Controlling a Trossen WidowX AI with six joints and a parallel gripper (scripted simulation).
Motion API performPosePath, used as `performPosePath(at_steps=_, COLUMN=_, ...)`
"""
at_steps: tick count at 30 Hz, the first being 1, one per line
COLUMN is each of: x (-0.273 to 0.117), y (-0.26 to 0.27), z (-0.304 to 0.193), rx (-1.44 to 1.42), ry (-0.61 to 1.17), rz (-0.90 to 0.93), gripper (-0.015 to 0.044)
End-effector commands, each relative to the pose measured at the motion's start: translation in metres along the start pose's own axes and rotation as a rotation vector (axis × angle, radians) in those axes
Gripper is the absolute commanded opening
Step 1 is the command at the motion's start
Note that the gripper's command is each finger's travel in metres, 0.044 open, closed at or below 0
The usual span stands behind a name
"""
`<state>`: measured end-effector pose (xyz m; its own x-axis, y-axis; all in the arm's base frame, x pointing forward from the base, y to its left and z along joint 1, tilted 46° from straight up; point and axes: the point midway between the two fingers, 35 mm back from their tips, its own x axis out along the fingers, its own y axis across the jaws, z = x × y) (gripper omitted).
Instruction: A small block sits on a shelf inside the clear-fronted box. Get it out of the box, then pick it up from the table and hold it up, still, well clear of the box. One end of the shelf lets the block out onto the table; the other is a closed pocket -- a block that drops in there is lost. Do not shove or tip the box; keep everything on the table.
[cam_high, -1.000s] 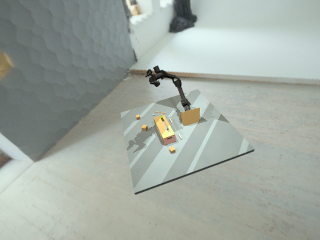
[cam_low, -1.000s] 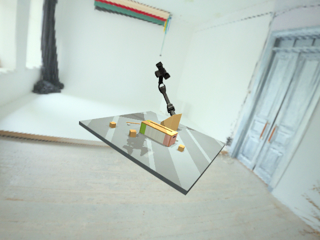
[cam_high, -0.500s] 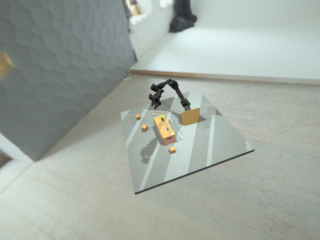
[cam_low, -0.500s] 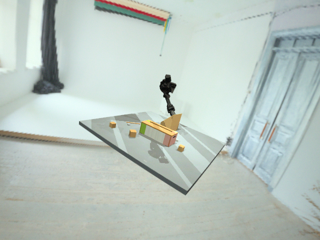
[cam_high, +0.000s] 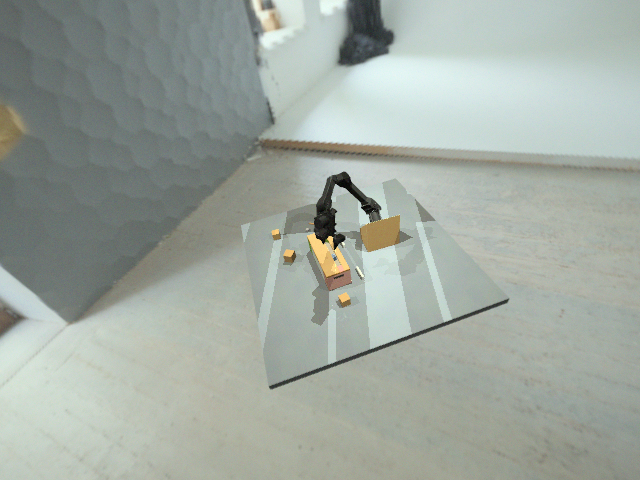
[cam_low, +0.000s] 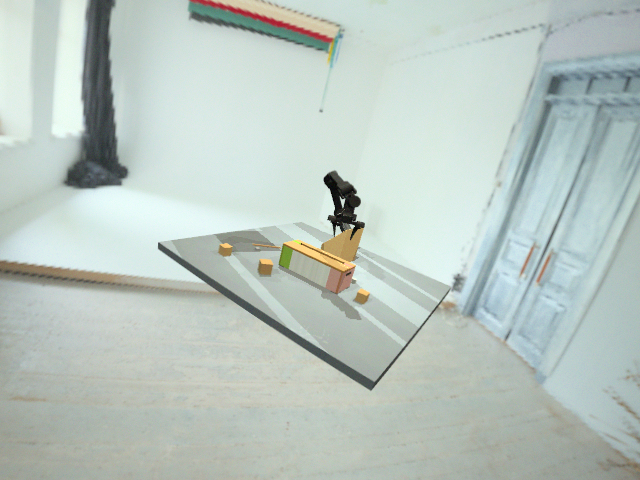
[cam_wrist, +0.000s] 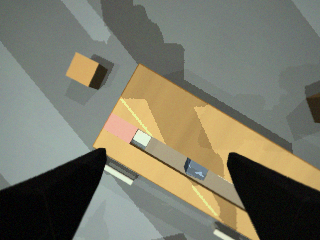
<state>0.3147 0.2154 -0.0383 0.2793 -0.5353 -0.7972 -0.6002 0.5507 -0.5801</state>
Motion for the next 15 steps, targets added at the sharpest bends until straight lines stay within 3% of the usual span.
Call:
performPosePath(at_steps=1, x=0.05, y=0.008, z=-0.054, rx=-0.562, ry=0.284, rz=-0.09, gripper=0.04)
performPosePath(at_steps=6, x=0.08, y=0.008, z=-0.099, rx=-1.055, ry=0.546, rz=-0.079, gripper=0.04)
performPosePath(at_steps=15, x=0.081, y=0.008, z=-0.102, rx=-1.087, ry=0.564, rz=-0.075, gripper=0.04)
